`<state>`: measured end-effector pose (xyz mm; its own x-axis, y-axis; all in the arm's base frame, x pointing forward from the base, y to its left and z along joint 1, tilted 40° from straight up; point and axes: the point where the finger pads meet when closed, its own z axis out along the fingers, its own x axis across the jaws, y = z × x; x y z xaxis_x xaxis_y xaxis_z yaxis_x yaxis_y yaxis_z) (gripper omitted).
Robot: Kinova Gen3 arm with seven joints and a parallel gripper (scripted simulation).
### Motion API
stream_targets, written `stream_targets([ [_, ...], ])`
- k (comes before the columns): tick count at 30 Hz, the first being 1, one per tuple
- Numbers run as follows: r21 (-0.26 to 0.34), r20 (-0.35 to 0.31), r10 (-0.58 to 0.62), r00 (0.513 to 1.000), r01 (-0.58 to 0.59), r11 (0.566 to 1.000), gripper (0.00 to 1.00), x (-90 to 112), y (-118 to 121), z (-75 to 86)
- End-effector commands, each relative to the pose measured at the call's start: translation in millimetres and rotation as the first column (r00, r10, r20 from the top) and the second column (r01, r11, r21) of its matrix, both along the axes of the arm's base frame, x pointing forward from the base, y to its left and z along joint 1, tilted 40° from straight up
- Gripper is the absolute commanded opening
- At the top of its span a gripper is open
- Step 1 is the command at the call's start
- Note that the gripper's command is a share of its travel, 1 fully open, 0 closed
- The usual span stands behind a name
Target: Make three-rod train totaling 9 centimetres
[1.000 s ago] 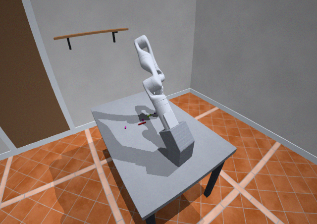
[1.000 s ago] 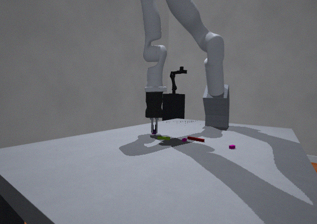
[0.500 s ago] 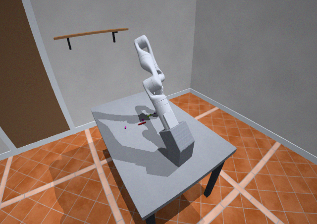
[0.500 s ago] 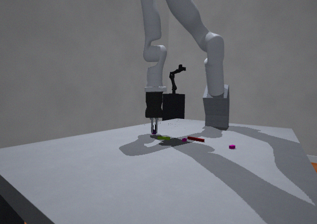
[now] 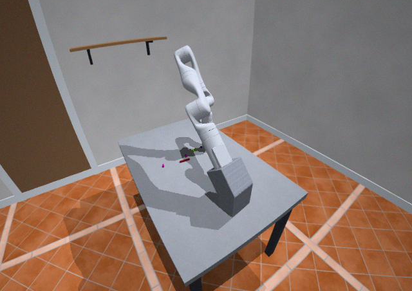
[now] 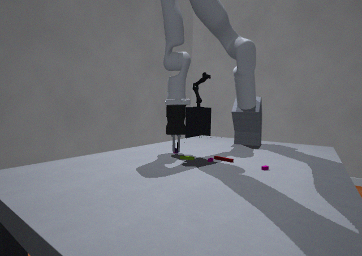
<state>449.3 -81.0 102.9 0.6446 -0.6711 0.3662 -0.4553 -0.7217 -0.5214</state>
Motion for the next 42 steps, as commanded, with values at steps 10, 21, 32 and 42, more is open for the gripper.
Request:
stream_targets([
  [10, -0.001, 0.001, -0.001, 1.000, 0.001, 1.000, 0.24, 2.5, 0.3, -2.6],
  [21, -0.001, 0.001, -0.001, 1.000, 0.001, 1.000, 0.24, 6.9, 1.5, -8.2],
  [32, -0.001, 0.001, -0.001, 1.000, 0.001, 1.000, 0.24, 7.4, 1.6, -8.8],
  [42, -0.001, 0.001, -0.001, 1.000, 0.001, 1.000, 0.24, 7.4, 1.6, -8.8],
])
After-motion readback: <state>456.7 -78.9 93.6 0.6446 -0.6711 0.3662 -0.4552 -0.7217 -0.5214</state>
